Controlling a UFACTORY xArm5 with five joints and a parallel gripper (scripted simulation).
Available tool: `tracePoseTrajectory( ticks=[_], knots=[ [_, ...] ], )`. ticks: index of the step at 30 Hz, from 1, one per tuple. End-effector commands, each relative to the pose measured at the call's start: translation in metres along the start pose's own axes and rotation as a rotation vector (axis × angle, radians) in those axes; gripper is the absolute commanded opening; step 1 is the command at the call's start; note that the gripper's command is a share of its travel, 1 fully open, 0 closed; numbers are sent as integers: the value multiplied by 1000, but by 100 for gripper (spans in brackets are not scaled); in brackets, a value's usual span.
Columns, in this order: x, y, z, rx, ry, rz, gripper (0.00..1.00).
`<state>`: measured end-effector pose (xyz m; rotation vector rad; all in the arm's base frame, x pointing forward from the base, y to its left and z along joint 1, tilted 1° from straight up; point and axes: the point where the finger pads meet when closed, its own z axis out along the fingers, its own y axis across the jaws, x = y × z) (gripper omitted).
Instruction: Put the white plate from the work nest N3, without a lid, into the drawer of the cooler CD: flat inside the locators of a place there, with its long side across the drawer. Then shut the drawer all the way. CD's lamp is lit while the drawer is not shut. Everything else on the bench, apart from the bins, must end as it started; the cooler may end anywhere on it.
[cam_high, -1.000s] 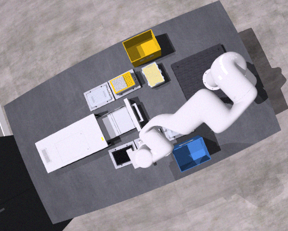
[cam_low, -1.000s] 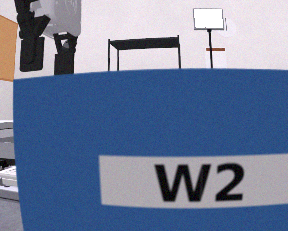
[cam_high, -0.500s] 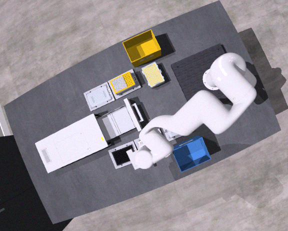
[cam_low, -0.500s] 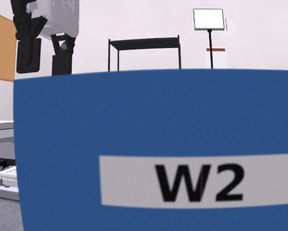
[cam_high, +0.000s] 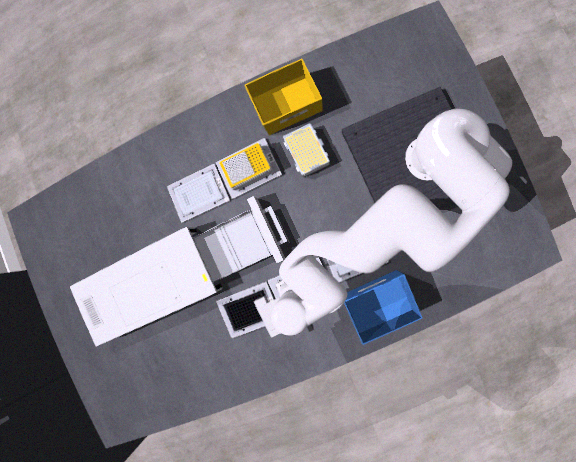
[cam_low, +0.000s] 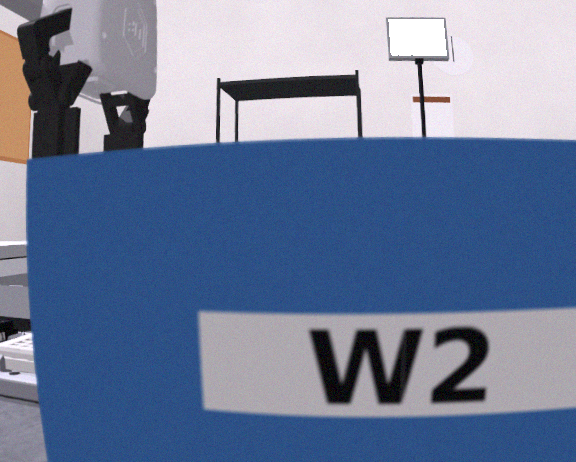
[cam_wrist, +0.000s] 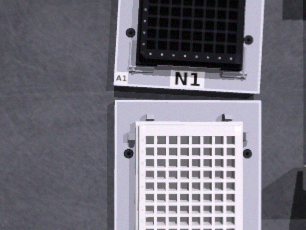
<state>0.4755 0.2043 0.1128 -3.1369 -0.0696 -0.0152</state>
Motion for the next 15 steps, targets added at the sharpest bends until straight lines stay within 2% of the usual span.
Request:
tracePoseTrajectory(
  ticks=[1, 15],
  knots=[
    [1, 0, 4, 4, 3, 0, 100],
    [1, -1, 24, 4, 3, 0, 100]
  ],
)
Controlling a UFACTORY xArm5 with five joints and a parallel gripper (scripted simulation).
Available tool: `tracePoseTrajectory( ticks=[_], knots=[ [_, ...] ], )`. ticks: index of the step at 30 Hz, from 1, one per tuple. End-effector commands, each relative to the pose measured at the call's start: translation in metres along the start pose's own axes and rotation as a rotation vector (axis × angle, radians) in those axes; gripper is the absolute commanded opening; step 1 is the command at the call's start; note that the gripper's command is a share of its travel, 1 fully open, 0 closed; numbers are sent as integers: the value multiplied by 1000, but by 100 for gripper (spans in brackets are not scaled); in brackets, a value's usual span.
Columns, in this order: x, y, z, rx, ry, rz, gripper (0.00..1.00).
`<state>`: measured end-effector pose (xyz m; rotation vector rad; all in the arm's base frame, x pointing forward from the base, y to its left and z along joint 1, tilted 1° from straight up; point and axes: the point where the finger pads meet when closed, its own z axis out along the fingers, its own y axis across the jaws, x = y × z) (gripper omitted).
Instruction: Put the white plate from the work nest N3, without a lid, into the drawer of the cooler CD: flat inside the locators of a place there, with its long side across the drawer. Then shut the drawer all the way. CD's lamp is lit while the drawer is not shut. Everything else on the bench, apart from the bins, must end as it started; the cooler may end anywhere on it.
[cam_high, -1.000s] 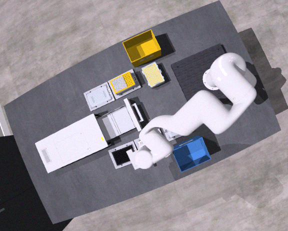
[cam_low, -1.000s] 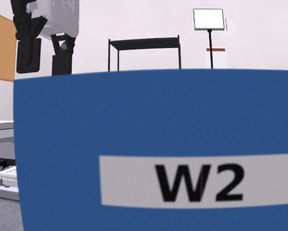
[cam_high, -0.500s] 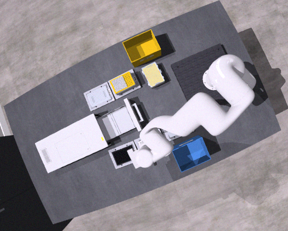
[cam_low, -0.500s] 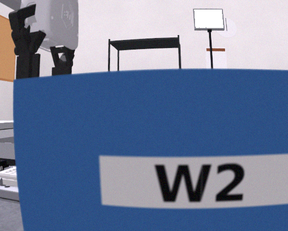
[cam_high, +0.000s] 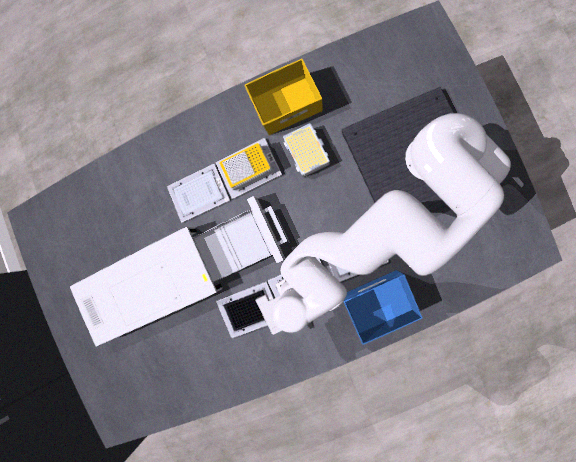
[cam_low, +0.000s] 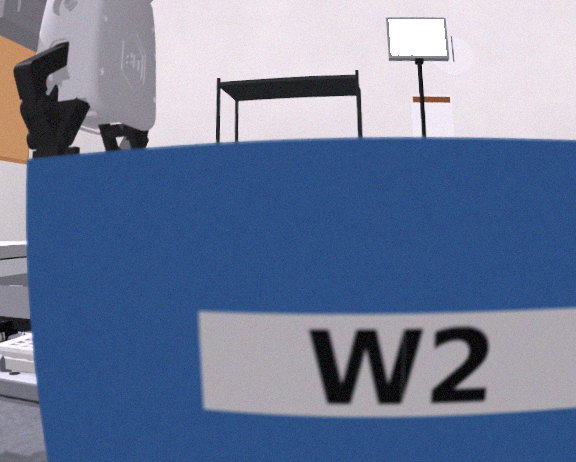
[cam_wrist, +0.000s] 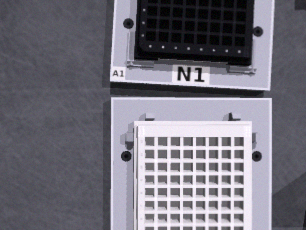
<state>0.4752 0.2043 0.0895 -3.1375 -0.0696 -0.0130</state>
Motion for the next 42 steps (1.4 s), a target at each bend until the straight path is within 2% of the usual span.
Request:
tracePoseTrajectory(
  ticks=[1, 42],
  knots=[
    [2, -1, 3, 5, 4, 0, 100],
    [2, -1, 65, 5, 4, 0, 100]
  ],
)
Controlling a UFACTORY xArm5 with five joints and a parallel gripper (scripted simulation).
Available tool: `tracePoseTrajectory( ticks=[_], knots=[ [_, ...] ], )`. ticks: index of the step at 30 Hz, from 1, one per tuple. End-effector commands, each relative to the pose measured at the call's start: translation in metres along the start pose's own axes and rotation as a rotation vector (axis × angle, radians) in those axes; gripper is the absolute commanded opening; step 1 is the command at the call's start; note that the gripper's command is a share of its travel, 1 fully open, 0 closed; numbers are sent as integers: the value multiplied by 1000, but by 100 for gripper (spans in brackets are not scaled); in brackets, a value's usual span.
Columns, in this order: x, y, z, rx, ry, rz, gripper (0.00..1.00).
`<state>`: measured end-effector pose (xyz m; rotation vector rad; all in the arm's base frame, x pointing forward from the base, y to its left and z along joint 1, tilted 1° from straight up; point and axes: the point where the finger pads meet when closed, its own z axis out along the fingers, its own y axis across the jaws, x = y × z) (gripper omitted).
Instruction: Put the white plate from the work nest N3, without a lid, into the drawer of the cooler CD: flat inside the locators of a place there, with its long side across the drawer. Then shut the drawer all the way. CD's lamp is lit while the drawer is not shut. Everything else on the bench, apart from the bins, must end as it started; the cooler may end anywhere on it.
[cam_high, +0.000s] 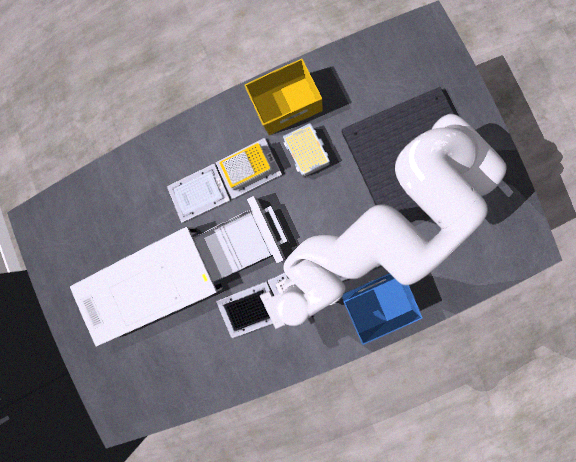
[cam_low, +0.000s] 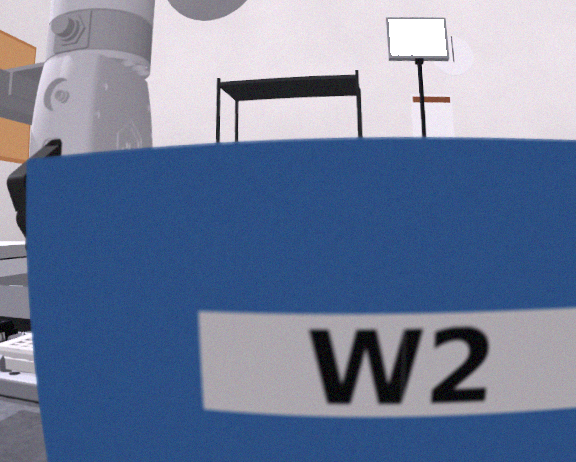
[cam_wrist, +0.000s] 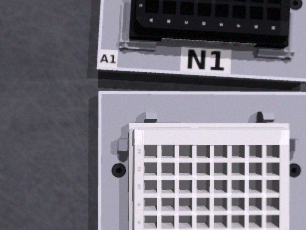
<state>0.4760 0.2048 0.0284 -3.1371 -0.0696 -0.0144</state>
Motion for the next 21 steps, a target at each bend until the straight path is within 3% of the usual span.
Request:
tracePoseTrajectory(
  ticks=[1, 21],
  knots=[
    [2, -1, 4, 5, 3, 0, 100],
    [2, -1, 9, 5, 3, 0, 100]
  ],
)
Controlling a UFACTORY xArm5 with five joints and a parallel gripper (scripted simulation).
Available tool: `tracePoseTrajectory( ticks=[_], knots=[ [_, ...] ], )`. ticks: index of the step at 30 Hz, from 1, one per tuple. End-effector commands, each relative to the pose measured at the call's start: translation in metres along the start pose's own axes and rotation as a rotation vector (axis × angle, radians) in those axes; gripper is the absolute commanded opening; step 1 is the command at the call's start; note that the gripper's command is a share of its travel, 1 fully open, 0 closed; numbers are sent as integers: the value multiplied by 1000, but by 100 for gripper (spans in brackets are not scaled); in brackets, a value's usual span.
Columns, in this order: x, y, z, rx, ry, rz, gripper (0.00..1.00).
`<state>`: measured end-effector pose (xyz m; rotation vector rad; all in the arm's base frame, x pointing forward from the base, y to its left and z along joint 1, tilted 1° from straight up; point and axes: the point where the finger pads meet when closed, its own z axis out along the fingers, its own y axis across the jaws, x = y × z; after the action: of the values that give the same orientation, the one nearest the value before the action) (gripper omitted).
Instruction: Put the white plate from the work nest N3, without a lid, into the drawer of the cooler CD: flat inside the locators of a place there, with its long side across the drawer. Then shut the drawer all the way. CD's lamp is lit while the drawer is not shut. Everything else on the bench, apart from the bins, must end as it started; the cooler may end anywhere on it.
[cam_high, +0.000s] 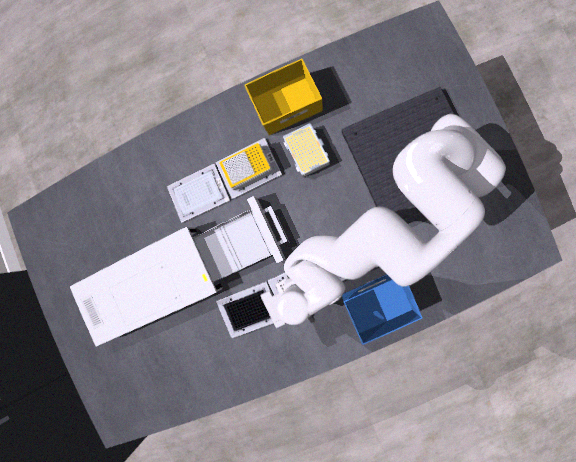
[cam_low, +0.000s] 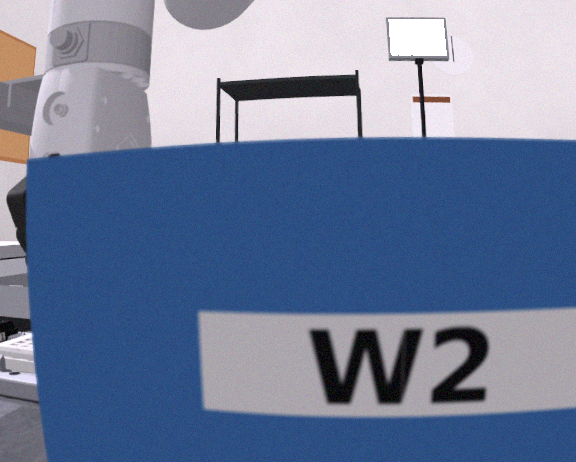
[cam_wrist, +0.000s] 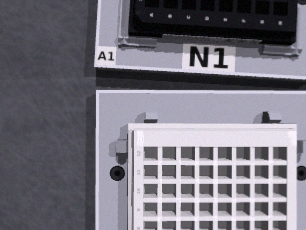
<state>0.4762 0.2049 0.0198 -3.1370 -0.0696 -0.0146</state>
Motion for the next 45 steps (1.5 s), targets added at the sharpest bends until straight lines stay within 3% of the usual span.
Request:
tracePoseTrajectory(
  ticks=[1, 27, 45],
  knots=[
    [1, -1, 1, 5, 3, 0, 100],
    [1, -1, 16, 5, 3, 0, 100],
    [1, -1, 16, 5, 3, 0, 100]
  ],
)
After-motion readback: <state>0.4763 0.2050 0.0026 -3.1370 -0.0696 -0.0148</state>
